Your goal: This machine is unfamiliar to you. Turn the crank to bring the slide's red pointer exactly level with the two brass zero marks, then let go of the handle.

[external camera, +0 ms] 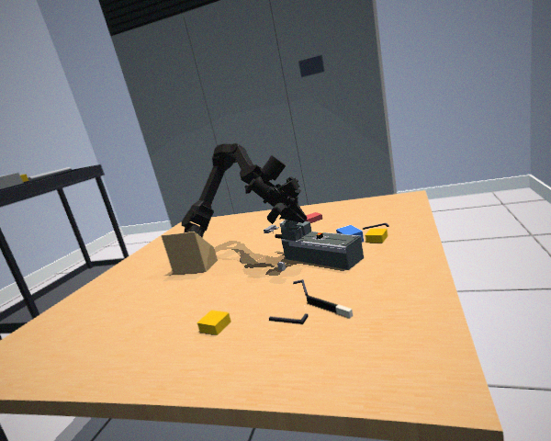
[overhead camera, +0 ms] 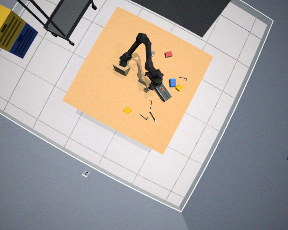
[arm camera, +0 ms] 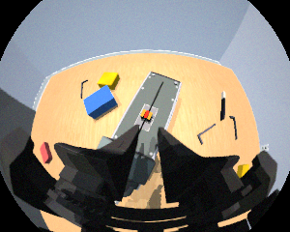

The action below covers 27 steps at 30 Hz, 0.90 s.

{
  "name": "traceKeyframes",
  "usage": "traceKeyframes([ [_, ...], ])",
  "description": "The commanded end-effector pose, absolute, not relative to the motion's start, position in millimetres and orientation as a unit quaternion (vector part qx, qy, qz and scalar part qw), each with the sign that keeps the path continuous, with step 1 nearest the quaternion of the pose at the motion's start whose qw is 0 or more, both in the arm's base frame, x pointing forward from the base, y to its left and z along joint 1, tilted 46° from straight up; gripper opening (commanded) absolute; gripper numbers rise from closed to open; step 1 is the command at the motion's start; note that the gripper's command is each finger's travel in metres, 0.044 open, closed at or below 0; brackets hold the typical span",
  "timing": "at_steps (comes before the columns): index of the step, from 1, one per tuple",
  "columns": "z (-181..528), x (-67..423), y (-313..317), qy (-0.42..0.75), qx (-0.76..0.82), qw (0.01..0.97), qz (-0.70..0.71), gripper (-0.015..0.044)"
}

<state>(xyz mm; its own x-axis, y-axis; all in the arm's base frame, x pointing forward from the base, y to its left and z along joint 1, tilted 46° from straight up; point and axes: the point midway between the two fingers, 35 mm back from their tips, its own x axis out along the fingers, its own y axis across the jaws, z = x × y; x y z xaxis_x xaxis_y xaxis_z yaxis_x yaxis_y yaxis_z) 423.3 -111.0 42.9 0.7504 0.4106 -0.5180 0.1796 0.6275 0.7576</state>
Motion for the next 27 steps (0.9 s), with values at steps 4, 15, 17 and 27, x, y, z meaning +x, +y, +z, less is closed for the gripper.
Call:
traceKeyframes([
  [4, 42.9, 423.3, -110.9, 0.346, 0.426, 0.833, 0.069, 0.0],
  [15, 43.0, 423.4, -110.8, 0.346, 0.426, 0.833, 0.07, 0.0],
  [17, 43.0, 423.4, -110.8, 0.346, 0.426, 0.833, 0.07, 0.0],
  [27, 43.0, 423.4, -110.8, 0.346, 0.426, 0.833, 0.07, 0.021],
])
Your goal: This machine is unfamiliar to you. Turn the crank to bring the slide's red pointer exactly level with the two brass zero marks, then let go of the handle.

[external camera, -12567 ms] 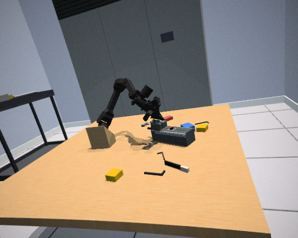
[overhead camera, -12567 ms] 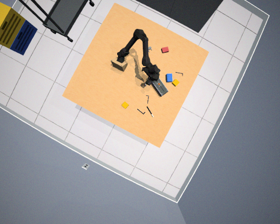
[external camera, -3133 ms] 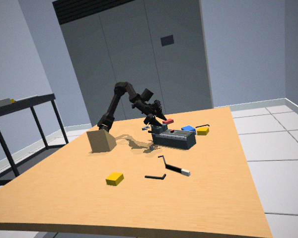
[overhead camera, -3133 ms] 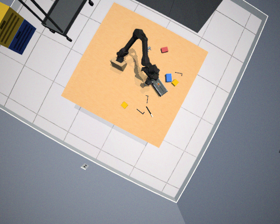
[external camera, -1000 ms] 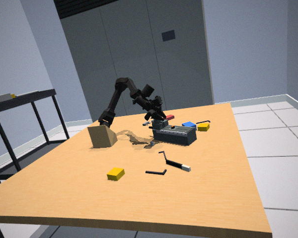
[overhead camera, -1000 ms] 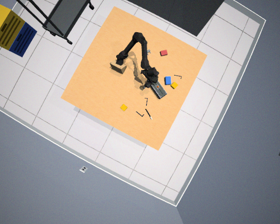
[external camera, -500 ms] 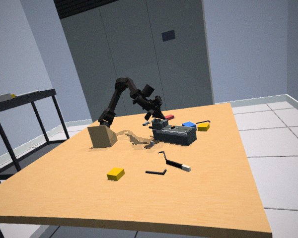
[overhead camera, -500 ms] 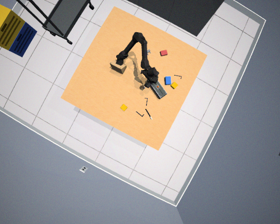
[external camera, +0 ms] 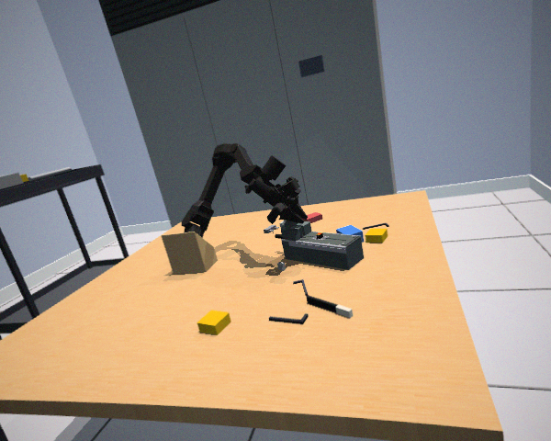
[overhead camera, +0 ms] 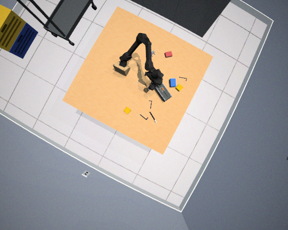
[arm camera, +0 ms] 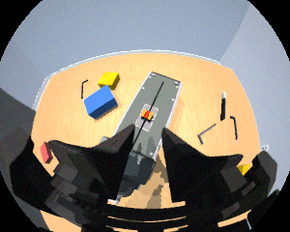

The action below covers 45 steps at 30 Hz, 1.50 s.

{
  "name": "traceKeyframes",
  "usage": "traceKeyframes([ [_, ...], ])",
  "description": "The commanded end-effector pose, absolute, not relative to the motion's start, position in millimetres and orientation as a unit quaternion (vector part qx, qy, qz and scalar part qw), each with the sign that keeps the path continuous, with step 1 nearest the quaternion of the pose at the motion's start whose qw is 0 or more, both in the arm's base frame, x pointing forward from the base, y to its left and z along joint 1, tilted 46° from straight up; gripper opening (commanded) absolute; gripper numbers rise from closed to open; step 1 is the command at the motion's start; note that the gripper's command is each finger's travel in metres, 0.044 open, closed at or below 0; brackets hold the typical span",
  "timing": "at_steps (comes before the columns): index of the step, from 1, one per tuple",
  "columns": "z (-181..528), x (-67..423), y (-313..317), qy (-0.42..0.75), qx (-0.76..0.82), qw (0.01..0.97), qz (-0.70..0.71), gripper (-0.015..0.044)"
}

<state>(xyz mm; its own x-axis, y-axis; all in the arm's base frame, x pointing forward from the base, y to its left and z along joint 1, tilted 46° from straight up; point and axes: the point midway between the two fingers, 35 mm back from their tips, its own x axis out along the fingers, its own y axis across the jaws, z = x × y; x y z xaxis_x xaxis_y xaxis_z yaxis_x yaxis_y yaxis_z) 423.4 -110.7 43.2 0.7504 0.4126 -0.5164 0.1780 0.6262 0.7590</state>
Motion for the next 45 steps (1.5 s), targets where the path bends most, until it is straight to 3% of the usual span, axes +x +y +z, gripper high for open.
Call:
traceKeyframes([
  [1, 43.0, 423.4, -110.8, 0.346, 0.426, 0.833, 0.07, 0.0236],
  [8, 43.0, 423.4, -110.8, 0.346, 0.426, 0.833, 0.07, 0.042],
  [10, 43.0, 423.4, -110.8, 0.346, 0.426, 0.833, 0.07, 0.044],
  [27, 43.0, 423.4, -110.8, 0.346, 0.426, 0.833, 0.07, 0.0],
  [44, 43.2, 423.4, -110.8, 0.346, 0.426, 0.833, 0.07, 0.0],
  [45, 43.2, 423.4, -110.8, 0.346, 0.426, 0.833, 0.07, 0.0026],
])
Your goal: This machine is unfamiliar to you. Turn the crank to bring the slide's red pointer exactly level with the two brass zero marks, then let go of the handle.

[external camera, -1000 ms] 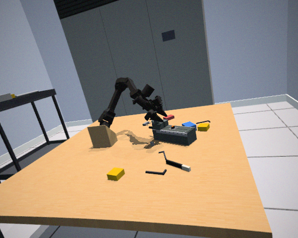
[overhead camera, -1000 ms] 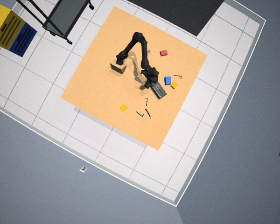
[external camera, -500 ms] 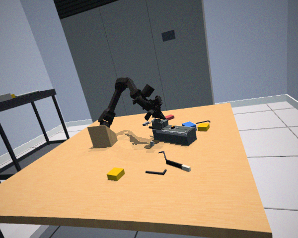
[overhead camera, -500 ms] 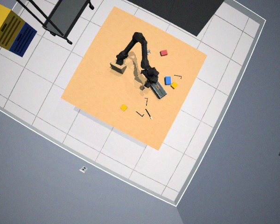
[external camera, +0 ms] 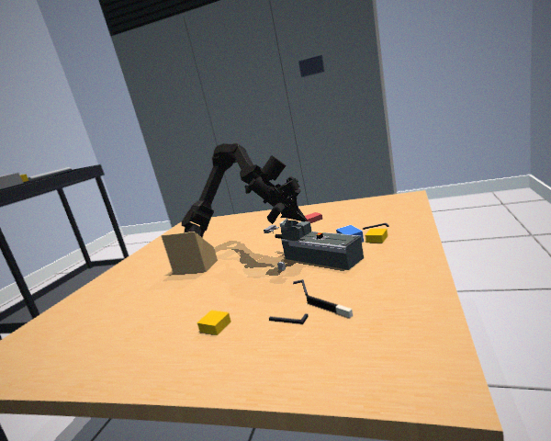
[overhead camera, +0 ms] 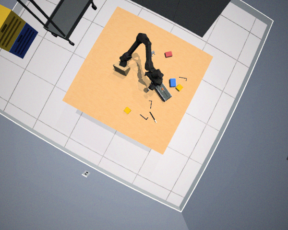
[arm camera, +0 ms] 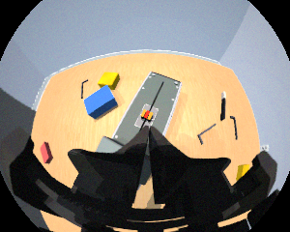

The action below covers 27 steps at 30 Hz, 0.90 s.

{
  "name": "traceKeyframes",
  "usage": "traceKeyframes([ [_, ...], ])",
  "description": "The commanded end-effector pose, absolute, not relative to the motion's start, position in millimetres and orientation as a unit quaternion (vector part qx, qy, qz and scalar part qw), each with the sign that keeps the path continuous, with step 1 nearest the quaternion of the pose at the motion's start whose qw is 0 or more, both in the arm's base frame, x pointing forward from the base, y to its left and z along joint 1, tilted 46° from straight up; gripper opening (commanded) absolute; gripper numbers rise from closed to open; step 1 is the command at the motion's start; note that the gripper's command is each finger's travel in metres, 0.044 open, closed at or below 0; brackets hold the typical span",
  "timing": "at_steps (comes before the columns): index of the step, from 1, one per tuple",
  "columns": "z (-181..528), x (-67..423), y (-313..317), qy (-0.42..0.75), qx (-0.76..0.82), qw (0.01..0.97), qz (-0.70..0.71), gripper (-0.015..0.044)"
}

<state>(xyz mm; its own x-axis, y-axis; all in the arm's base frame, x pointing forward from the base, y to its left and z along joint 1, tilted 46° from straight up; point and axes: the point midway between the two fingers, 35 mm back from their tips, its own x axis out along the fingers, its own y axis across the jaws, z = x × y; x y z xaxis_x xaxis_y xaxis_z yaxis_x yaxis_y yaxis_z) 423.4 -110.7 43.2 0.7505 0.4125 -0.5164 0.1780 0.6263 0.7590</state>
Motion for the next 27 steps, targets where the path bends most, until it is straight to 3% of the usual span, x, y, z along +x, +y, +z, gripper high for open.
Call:
traceKeyframes([
  [1, 43.2, 423.4, -110.8, 0.346, 0.426, 0.833, 0.07, 0.0052],
  [16, 43.2, 423.4, -110.8, 0.346, 0.426, 0.833, 0.07, 0.044],
  [17, 43.2, 423.4, -110.8, 0.346, 0.426, 0.833, 0.07, 0.044],
  [27, 43.2, 423.4, -110.8, 0.346, 0.426, 0.833, 0.07, 0.0177],
])
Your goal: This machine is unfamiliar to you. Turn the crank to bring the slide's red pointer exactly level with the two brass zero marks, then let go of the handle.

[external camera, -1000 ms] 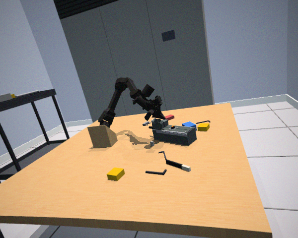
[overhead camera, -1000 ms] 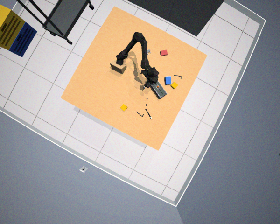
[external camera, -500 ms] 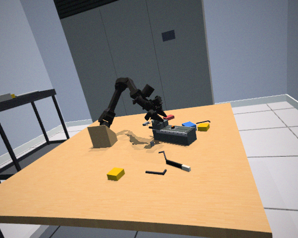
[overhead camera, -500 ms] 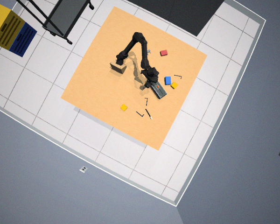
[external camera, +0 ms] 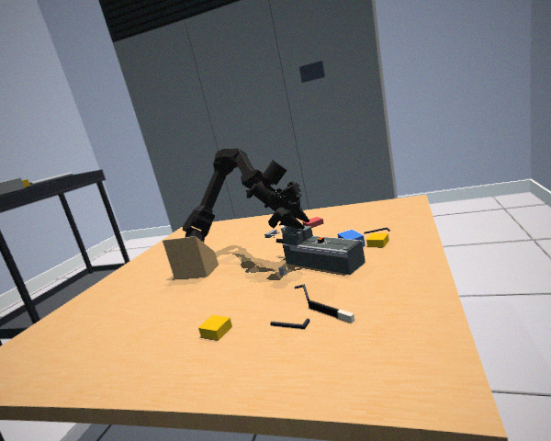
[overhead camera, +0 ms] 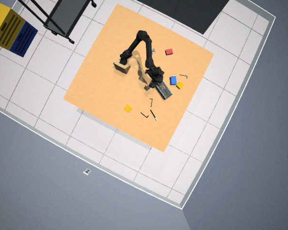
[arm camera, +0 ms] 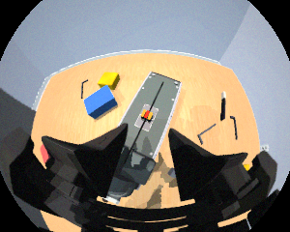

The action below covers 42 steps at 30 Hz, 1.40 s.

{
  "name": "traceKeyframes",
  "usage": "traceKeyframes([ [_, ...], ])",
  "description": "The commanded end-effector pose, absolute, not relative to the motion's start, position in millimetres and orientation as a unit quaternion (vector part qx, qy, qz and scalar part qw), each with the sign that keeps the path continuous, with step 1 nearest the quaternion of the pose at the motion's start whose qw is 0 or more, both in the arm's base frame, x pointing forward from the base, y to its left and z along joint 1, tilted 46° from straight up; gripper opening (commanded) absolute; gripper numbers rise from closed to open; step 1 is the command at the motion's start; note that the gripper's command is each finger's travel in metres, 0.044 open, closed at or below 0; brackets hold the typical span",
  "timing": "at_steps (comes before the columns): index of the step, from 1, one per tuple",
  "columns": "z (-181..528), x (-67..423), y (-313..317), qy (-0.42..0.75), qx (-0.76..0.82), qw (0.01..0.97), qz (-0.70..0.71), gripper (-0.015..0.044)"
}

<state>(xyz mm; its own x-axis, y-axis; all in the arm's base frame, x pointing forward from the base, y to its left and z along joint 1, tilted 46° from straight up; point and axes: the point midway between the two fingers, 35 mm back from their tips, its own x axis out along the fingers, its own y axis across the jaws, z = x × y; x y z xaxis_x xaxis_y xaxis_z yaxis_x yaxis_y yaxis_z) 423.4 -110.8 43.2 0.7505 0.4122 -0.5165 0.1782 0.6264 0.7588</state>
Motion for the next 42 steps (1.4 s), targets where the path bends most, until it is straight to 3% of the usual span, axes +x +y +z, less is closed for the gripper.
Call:
traceKeyframes([
  [1, 43.2, 423.4, -110.8, 0.346, 0.426, 0.833, 0.07, 0.0151],
  [7, 43.2, 423.4, -110.8, 0.346, 0.426, 0.833, 0.07, 0.0],
  [24, 43.3, 423.4, -110.7, 0.346, 0.427, 0.833, 0.071, 0.0],
  [40, 46.2, 423.4, -114.1, 0.346, 0.426, 0.833, 0.071, 0.042],
  [42, 54.9, 423.0, -123.7, 0.347, 0.426, 0.833, 0.071, 0.044],
])
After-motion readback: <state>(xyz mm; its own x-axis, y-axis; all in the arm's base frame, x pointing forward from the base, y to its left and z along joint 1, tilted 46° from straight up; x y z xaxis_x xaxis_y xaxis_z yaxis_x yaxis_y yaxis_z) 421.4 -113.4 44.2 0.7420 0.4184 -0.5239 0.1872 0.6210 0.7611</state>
